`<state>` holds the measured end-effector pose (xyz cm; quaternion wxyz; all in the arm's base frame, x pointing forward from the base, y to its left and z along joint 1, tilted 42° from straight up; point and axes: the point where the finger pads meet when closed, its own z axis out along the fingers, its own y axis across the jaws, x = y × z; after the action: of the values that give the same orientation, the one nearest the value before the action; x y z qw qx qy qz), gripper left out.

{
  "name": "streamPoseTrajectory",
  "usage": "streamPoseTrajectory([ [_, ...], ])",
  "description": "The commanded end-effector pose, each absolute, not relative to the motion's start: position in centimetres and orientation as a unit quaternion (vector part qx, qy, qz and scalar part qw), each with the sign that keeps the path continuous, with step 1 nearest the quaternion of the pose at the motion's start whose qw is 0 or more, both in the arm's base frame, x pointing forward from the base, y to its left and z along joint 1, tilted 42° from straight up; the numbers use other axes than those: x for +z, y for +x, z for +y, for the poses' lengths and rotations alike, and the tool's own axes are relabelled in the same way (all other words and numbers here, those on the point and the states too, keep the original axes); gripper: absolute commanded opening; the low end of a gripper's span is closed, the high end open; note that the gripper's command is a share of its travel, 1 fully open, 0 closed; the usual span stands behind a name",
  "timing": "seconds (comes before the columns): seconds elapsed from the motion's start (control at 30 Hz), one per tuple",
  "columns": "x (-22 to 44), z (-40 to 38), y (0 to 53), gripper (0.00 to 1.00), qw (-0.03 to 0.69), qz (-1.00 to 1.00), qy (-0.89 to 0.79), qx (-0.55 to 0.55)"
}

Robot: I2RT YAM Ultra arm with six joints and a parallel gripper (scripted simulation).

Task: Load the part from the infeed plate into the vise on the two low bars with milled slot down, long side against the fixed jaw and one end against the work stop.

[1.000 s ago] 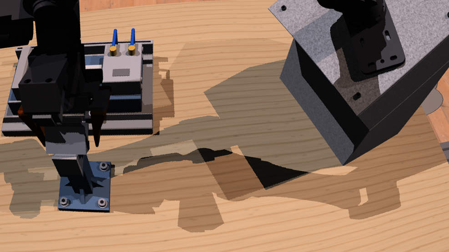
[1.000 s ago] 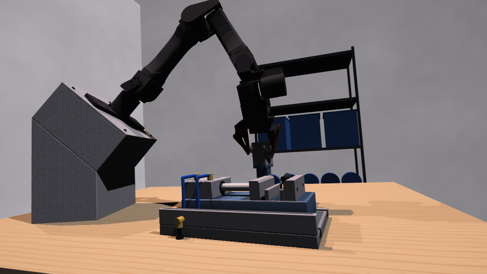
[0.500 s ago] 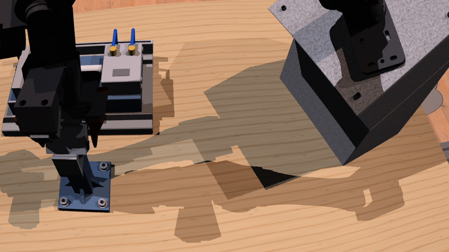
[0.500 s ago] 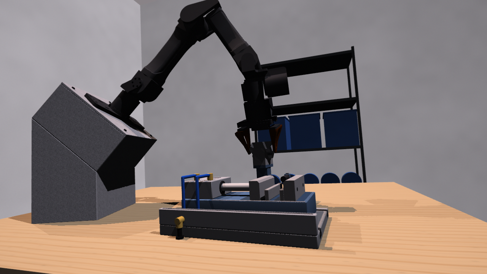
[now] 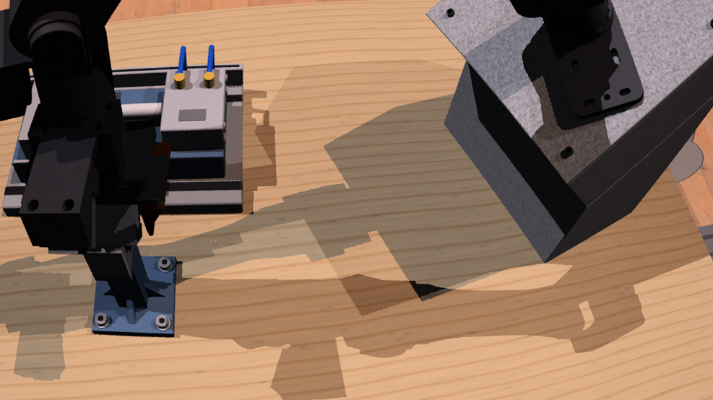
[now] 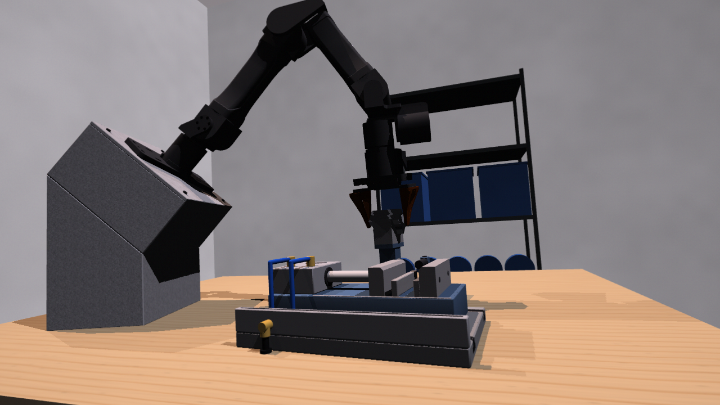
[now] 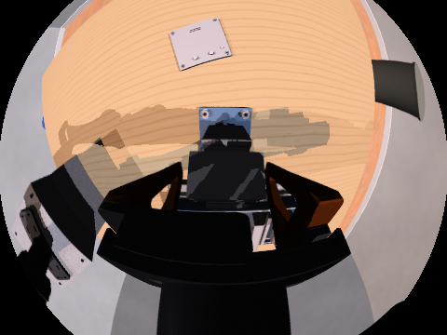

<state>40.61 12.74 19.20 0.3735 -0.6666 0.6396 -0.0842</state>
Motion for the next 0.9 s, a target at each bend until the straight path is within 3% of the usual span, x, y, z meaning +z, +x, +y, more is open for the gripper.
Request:
streamPoseTrajectory([
  [0.0, 20.69, 12.53, 40.72, 0.81, 0.367, 0.648, -0.658, -0.108],
  [0.87, 19.77, 12.65, 40.85, 0.81, 0.261, 0.697, -0.639, -0.197],
])
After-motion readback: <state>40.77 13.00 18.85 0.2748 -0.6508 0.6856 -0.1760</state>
